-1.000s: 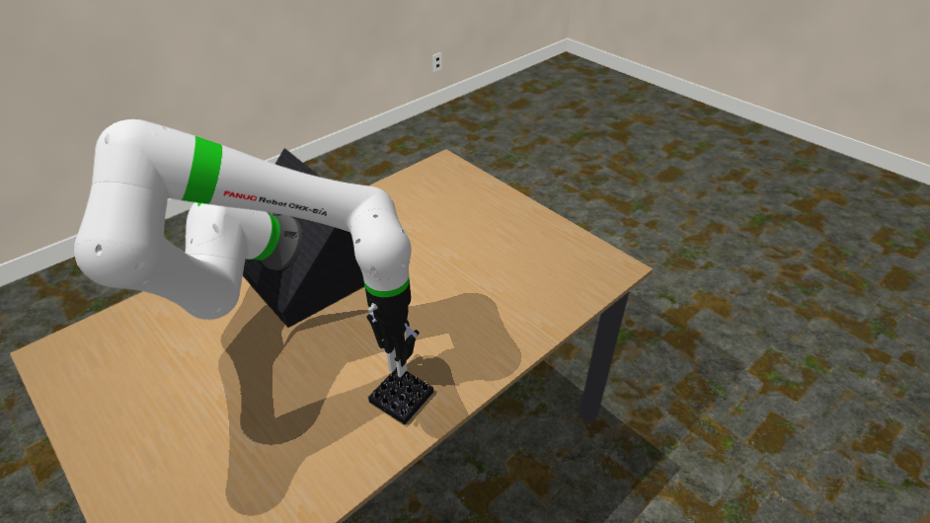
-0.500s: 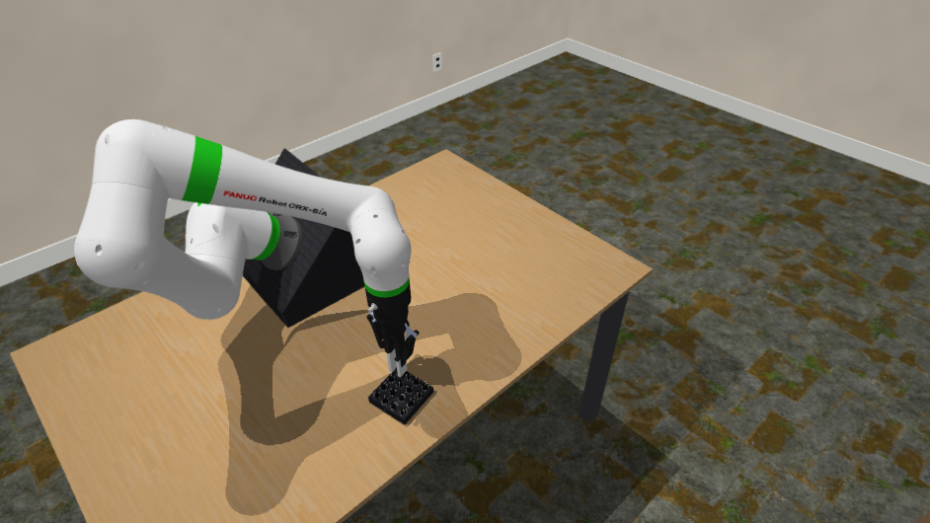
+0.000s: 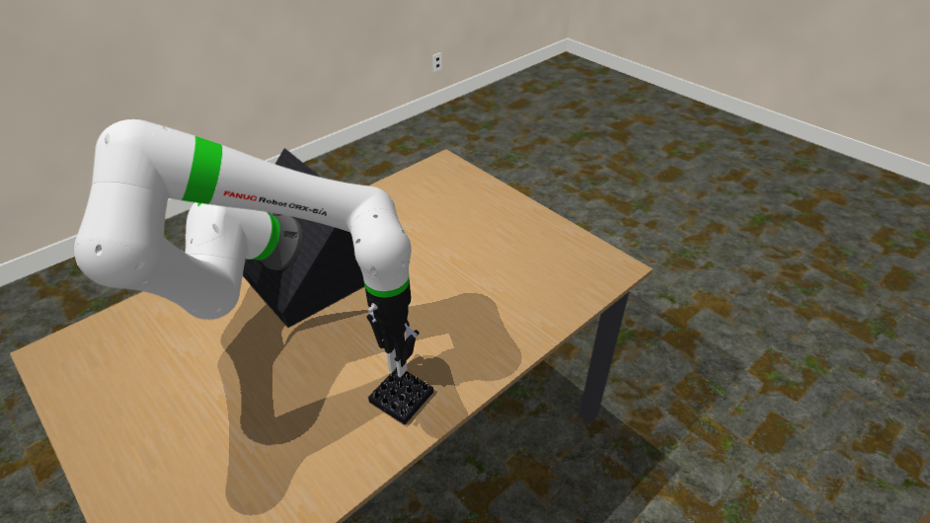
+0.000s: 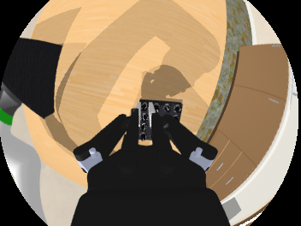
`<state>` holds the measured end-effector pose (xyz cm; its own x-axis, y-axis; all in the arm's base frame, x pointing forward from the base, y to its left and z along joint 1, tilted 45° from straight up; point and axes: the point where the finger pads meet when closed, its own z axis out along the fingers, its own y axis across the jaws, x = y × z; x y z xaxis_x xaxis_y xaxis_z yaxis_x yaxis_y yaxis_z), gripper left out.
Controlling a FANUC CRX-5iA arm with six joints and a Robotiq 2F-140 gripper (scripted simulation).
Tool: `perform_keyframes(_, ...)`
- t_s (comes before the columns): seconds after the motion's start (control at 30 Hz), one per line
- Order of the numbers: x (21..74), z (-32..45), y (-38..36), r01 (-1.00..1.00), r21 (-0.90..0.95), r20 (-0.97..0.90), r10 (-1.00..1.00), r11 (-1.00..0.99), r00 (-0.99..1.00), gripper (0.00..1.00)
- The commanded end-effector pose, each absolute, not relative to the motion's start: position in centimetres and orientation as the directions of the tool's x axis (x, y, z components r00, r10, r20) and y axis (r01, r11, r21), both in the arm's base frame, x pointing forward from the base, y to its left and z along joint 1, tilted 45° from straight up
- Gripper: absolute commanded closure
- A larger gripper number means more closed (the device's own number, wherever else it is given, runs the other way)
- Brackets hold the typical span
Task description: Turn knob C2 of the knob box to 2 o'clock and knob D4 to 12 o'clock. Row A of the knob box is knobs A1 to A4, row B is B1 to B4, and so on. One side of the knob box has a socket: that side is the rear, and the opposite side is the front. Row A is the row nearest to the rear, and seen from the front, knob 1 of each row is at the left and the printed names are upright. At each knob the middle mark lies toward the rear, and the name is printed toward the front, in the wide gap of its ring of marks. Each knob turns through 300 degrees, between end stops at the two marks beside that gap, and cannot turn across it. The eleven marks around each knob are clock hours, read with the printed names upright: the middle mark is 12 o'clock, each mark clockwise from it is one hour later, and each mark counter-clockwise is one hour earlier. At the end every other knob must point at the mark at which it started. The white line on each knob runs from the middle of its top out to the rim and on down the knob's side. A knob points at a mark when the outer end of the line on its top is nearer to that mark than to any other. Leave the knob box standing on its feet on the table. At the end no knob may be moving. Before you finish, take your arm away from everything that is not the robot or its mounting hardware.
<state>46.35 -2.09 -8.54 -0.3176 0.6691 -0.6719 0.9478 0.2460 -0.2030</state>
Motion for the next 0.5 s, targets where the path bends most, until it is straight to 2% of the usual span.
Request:
perform_keyframes(0.0, 46.36, -8.53, -2.06, 0.948, -0.203, -0.672, 0.669, 0.246, -0.318, 0.88)
perform_keyframes(0.17, 46.36, -8.53, -2.06, 0.948, -0.203, -0.672, 0.669, 0.246, -0.318, 0.88)
perform_keyframes(0.2, 46.36, -8.53, -2.06, 0.948, -0.203, -0.672, 0.669, 0.246, -0.318, 0.95)
perform_keyframes(0.47, 46.36, -8.53, -2.06, 0.948, -0.203, -0.672, 0.669, 0.246, -0.318, 0.95)
